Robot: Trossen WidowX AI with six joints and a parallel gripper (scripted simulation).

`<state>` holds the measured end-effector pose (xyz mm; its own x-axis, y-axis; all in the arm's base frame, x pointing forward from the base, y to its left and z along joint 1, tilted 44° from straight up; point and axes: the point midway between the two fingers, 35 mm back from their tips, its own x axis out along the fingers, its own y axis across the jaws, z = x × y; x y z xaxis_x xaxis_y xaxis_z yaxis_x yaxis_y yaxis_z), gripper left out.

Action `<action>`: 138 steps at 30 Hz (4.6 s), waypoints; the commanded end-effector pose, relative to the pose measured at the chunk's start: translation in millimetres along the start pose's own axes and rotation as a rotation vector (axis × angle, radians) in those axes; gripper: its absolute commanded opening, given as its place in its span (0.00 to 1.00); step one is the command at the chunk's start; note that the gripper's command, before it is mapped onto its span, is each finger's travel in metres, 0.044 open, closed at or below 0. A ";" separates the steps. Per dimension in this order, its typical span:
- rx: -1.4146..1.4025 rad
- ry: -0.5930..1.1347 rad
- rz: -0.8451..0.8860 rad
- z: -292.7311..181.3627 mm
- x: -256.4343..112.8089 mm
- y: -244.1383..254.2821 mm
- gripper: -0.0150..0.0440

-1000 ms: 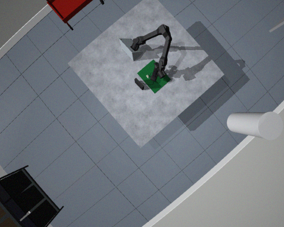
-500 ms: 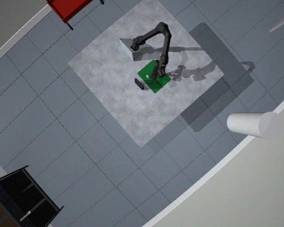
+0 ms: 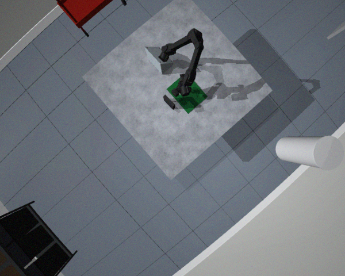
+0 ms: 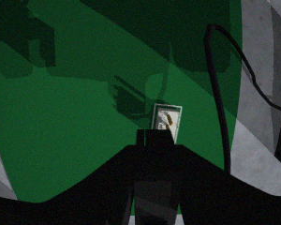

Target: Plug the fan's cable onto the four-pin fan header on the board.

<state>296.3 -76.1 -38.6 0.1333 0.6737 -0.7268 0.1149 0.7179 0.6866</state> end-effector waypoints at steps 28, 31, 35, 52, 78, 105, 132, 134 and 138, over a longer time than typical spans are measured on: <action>0.118 0.009 0.000 -4.2 1.4 -14.2 0.25; 0.118 0.009 0.000 -4.2 1.4 -14.2 0.25; 0.118 0.009 0.000 -3.3 1.3 -14.0 0.25; 0.118 0.009 0.001 -3.4 23.5 -13.5 0.25; 0.119 0.009 0.001 -3.8 25.7 -11.6 0.25; 0.119 0.009 0.001 -4.1 30.7 -11.8 0.25; 0.119 0.009 0.002 -4.4 43.3 -11.6 0.25; 0.119 0.009 0.002 -4.4 44.3 -11.6 0.25; 0.119 0.009 0.002 -4.4 46.0 -11.5 0.25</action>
<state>296.6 -56.1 -78.2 0.1259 0.6728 -0.7290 0.2261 0.6961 0.6814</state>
